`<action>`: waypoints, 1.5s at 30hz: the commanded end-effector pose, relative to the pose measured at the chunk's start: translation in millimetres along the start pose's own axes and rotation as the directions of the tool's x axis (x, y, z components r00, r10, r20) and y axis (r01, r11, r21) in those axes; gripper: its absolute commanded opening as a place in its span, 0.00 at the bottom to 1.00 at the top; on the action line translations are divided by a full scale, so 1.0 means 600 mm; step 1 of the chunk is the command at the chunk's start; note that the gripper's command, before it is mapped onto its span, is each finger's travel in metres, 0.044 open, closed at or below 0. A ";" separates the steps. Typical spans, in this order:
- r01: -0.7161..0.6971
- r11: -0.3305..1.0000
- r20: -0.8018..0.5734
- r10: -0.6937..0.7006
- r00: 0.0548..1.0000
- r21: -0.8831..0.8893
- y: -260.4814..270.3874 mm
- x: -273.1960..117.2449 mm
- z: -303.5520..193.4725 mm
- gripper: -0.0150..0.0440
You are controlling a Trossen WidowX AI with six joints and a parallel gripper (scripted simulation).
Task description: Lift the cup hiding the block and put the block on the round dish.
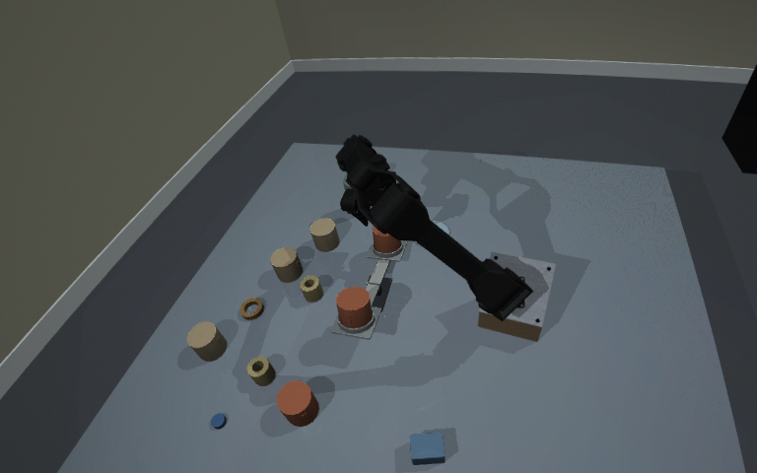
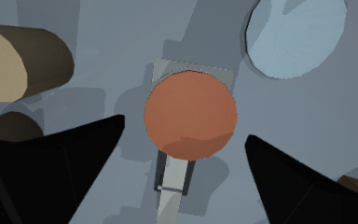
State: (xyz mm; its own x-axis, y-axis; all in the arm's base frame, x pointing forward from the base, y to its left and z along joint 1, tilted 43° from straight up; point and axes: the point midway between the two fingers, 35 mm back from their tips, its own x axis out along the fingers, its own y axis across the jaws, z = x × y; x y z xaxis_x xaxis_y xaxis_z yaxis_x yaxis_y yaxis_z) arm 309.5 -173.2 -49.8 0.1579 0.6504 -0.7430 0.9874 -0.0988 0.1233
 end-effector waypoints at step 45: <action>0.005 1.000 -0.012 -0.005 1.000 0.007 -0.004 0.090 -0.003 0.63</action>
State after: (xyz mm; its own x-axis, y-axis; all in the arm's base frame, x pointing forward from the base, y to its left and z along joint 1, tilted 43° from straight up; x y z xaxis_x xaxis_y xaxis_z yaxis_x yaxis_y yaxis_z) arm 316.1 -137.5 -87.7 0.1543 0.6560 -0.7388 0.9880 -0.0977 0.1196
